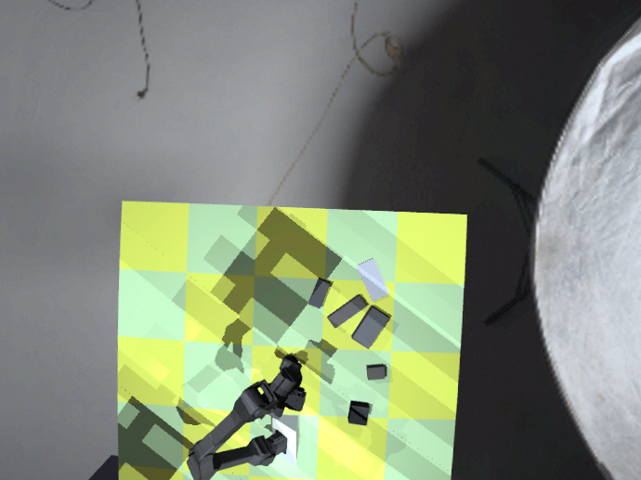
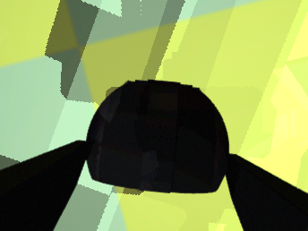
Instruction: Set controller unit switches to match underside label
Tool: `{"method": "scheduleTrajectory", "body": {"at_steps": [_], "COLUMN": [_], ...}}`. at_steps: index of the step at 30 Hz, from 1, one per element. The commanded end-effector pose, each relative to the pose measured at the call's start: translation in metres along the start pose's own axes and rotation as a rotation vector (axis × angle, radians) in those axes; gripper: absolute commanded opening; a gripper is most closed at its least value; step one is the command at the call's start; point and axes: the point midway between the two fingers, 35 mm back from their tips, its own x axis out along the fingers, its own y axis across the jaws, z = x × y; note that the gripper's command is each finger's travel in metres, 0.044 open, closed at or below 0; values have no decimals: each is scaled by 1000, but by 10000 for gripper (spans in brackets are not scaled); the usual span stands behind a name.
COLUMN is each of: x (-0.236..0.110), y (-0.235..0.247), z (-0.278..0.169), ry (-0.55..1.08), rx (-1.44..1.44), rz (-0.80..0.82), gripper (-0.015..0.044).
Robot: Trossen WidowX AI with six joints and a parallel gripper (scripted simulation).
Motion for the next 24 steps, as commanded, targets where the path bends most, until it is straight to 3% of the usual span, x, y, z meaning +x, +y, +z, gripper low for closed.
{"method": "scheduleTrajectory", "body": {"at_steps": [1, 24], "x": [2, -6], "y": [0, 0], "z": [-10, -22], "ry": [29, 77], "rx": [-6, -6], "rz": [-4, -5], "gripper": [338, 338]}}
